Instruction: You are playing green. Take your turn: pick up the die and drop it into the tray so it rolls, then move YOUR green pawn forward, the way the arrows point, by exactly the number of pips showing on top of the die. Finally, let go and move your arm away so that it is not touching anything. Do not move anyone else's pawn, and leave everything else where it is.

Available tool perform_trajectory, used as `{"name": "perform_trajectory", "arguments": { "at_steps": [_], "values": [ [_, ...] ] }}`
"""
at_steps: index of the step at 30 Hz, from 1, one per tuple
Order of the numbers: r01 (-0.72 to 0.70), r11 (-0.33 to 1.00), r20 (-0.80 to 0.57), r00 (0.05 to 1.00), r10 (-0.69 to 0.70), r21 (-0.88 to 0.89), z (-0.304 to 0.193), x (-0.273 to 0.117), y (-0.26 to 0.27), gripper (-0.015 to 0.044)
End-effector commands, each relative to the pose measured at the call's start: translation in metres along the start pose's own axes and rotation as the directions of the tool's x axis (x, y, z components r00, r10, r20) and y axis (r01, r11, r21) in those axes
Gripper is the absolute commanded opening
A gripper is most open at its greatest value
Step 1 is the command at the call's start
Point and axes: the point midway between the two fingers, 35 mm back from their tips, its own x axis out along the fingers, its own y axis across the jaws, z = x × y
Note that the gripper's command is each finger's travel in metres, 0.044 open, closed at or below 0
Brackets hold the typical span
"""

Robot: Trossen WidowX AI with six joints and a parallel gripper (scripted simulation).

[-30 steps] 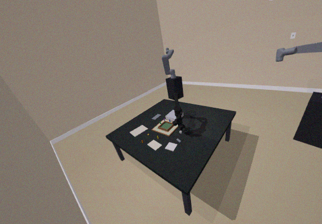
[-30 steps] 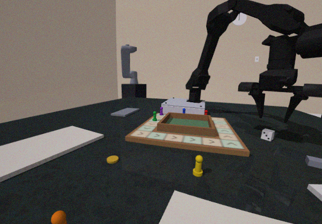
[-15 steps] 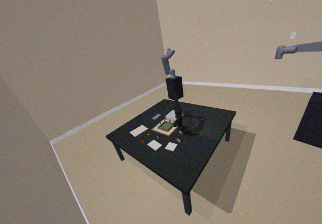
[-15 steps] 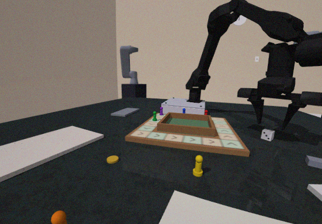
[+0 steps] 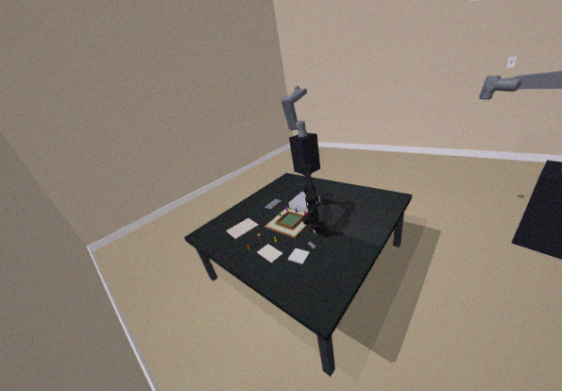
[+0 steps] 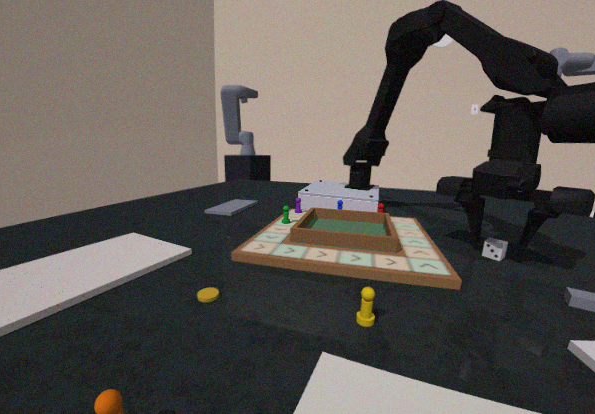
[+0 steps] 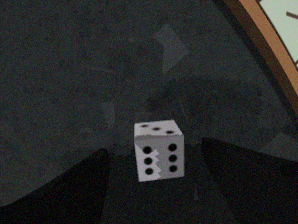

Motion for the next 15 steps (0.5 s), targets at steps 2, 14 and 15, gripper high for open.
{"name": "perform_trajectory", "arguments": {
  "at_steps": [2,14,15],
  "values": [
    [0.006,1.000,0.003,1.000,-0.006,0.003,0.0004,0.0053,-0.0016,0.0249],
    [0.006,1.000,0.003,1.000,-0.006,0.003,0.0004,0.0053,-0.0016,0.0051],
    [0.005,1.000,0.003,1.000,-0.005,0.002,0.0004,0.0049,-0.0015,0.0025]
  ]
}}
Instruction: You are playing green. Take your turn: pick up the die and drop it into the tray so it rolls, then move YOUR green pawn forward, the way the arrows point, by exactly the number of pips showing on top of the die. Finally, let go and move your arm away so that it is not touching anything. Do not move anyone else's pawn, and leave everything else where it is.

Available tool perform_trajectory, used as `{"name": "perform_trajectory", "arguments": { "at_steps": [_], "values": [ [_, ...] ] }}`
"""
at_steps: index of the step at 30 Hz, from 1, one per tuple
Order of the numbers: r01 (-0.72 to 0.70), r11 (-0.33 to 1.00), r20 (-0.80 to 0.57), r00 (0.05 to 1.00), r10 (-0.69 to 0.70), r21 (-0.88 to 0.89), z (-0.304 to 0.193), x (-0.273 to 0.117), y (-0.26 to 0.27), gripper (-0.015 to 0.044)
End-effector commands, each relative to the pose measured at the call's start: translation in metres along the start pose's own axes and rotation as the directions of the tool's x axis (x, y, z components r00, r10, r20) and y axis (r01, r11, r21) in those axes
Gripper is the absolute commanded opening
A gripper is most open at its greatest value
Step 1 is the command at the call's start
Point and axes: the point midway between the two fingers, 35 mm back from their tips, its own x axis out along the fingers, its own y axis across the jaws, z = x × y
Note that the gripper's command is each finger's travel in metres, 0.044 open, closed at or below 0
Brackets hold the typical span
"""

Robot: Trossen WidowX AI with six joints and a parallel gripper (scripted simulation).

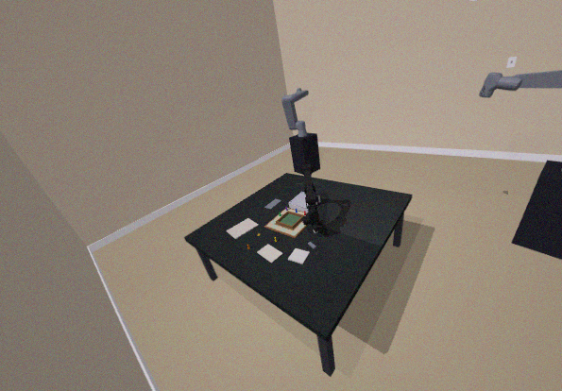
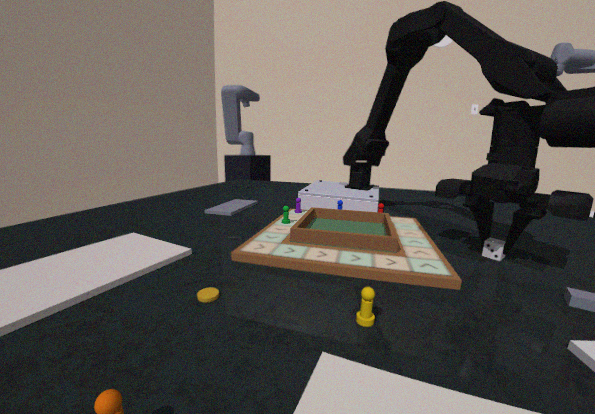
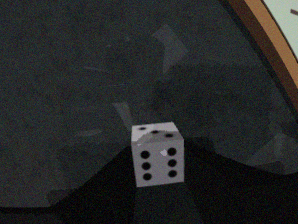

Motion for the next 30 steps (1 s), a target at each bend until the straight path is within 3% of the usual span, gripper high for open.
{"name": "perform_trajectory", "arguments": {
  "at_steps": [1,23,30],
  "values": [
    [0.001,1.000,0.004,1.000,-0.001,0.001,0.001,-0.001,0.000,0.0000],
    [0.000,1.000,0.004,1.000,0.000,0.002,-0.004,-0.119,0.009,0.0000],
    [0.002,0.999,0.005,1.000,-0.002,-0.037,0.010,-0.120,0.000,0.0000]
  ]
}}
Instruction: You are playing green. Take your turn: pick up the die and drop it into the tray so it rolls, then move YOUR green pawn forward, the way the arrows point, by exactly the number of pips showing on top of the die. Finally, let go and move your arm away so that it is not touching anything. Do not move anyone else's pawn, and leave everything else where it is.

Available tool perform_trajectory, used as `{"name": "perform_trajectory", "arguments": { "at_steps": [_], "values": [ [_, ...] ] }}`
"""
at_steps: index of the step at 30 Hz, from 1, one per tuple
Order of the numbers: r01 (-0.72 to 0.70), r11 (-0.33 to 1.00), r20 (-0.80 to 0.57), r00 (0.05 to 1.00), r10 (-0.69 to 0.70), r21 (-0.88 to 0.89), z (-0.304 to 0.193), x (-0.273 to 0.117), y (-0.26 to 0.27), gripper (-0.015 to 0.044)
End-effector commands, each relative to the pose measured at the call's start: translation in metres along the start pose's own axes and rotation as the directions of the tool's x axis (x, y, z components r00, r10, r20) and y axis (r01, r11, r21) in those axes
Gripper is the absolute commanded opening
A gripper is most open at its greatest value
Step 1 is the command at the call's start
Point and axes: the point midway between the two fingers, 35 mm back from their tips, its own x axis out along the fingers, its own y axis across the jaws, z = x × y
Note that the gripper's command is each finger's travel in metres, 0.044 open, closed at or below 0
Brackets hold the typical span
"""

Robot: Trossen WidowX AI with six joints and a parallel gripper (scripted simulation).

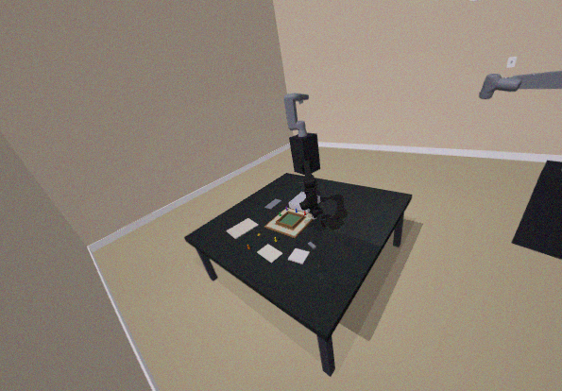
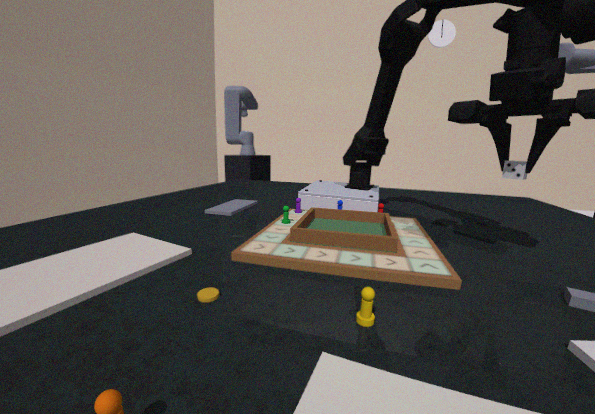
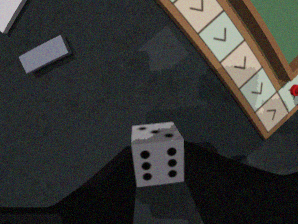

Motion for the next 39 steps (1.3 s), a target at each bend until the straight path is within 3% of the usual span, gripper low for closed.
{"name": "perform_trajectory", "arguments": {
  "at_steps": [1,20,39],
  "values": [
    [0.007,0.999,0.004,1.000,-0.007,-0.034,0.016,0.001,-0.012,0.0000],
    [0.019,0.945,0.011,1.000,-0.017,-0.328,0.096,0.018,-0.102,0.0000],
    [0.028,0.812,0.016,1.000,-0.023,-0.583,0.130,0.037,-0.202,0.0000]
  ]
}}
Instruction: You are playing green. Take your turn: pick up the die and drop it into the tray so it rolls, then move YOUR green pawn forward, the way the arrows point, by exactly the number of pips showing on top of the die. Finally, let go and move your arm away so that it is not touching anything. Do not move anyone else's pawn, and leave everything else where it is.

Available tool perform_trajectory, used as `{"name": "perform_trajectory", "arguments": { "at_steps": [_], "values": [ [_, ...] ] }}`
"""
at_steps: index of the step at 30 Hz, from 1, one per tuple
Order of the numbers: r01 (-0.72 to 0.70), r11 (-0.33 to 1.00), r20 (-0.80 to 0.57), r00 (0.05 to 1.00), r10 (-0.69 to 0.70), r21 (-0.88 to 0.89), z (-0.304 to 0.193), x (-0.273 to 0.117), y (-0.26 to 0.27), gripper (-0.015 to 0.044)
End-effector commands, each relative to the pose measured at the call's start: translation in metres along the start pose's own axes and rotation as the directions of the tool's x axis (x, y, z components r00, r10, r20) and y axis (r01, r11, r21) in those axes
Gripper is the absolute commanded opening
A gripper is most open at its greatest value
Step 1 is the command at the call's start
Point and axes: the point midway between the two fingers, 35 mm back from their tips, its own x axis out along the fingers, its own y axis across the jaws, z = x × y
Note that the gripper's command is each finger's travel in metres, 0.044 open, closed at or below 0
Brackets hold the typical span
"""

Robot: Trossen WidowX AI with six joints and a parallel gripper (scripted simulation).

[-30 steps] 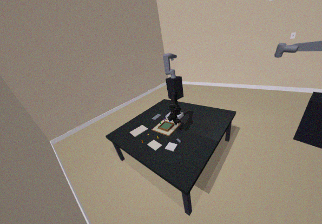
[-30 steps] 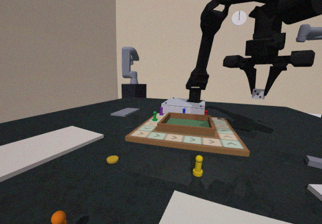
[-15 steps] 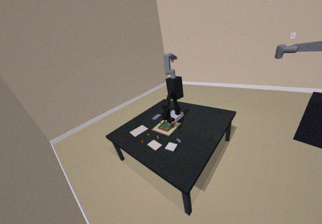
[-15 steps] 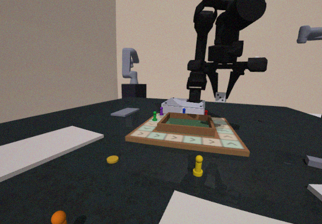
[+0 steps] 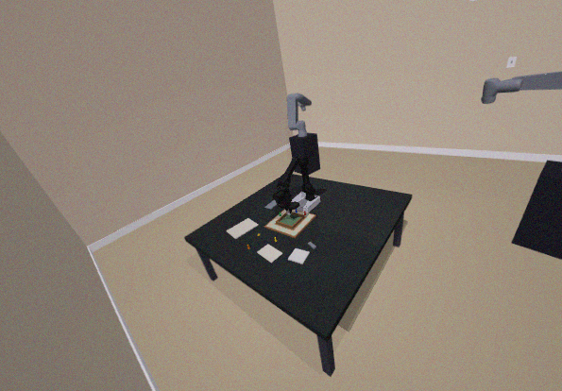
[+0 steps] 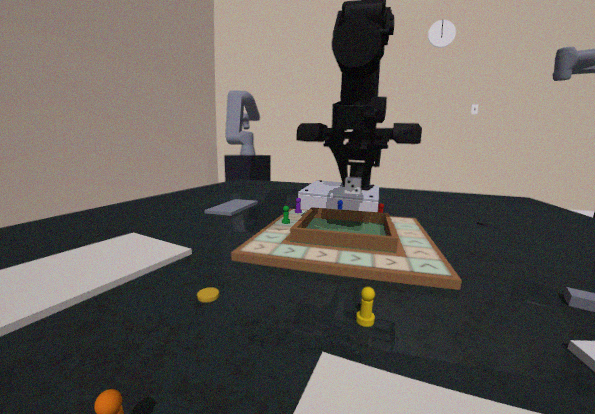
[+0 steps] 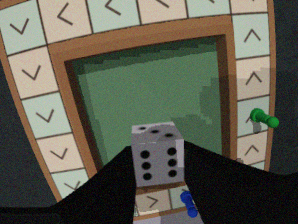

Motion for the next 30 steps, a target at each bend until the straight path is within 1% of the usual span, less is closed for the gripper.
{"name": "perform_trajectory", "arguments": {
  "at_steps": [1,5,10,15,21,28,30],
  "values": [
    [-0.004,0.999,0.003,1.000,0.005,-0.041,-0.006,0.003,-0.010,0.0000],
    [-0.004,0.999,0.025,1.000,0.005,-0.041,-0.005,0.003,-0.010,0.0000],
    [-0.002,0.999,0.185,0.983,0.010,-0.040,-0.002,0.007,-0.010,0.0000],
    [-0.002,0.999,0.347,0.938,0.016,-0.039,0.001,0.010,-0.010,0.0000],
    [-0.003,0.999,0.531,0.847,0.023,-0.039,0.003,0.012,-0.010,0.0000],
    [-0.004,0.999,0.717,0.697,0.032,-0.040,0.004,0.013,-0.011,0.0000],
    [-0.004,0.999,0.747,0.664,0.033,-0.041,0.003,0.013,-0.011,0.0000]
  ]
}}
